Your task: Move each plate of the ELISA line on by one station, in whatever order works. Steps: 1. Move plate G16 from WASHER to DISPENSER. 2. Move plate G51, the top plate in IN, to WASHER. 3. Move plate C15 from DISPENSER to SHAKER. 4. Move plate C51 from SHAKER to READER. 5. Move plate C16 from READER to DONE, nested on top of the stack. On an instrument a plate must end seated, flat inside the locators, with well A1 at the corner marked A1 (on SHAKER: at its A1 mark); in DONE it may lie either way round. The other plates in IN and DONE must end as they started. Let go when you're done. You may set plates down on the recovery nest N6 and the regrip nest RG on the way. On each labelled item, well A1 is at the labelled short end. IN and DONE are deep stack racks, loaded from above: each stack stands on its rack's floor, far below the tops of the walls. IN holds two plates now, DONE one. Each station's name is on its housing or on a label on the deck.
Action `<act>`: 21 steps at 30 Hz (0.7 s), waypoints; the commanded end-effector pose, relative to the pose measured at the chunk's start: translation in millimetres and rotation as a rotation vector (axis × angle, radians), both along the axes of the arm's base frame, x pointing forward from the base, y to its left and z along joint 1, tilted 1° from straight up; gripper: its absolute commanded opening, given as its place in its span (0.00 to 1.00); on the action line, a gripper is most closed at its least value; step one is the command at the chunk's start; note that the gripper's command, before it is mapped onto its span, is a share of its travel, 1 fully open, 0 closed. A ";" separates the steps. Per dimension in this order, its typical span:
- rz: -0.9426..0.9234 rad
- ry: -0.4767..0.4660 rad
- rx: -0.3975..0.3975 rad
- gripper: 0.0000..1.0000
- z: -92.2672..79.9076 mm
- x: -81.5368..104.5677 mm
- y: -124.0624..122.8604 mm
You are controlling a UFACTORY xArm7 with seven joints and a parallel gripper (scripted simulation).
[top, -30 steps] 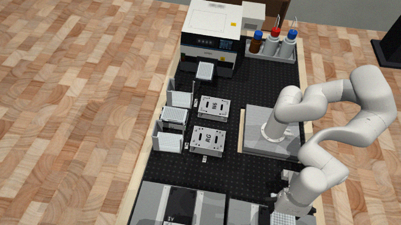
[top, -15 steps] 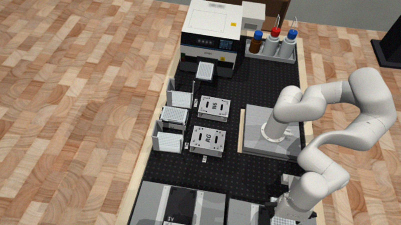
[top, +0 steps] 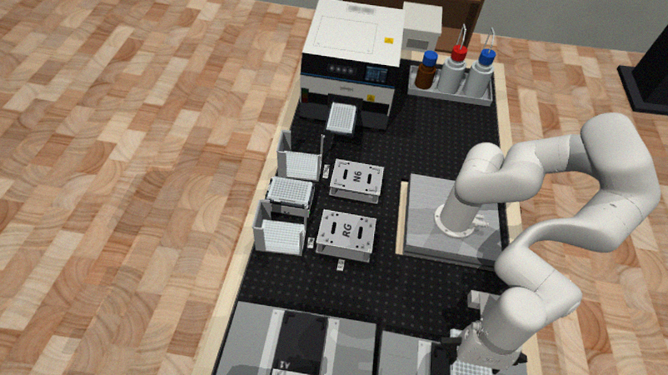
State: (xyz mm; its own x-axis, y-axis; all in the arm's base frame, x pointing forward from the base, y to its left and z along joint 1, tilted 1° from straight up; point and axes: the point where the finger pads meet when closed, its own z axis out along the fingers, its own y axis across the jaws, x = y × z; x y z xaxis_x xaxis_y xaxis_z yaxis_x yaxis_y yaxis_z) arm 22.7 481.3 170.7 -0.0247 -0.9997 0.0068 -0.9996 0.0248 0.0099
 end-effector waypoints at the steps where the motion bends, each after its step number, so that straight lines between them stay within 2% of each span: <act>1: 0.000 -0.001 0.004 0.00 -3.3 0.5 1.0; 21: 0.000 0.000 0.004 0.00 -27.3 0.3 1.0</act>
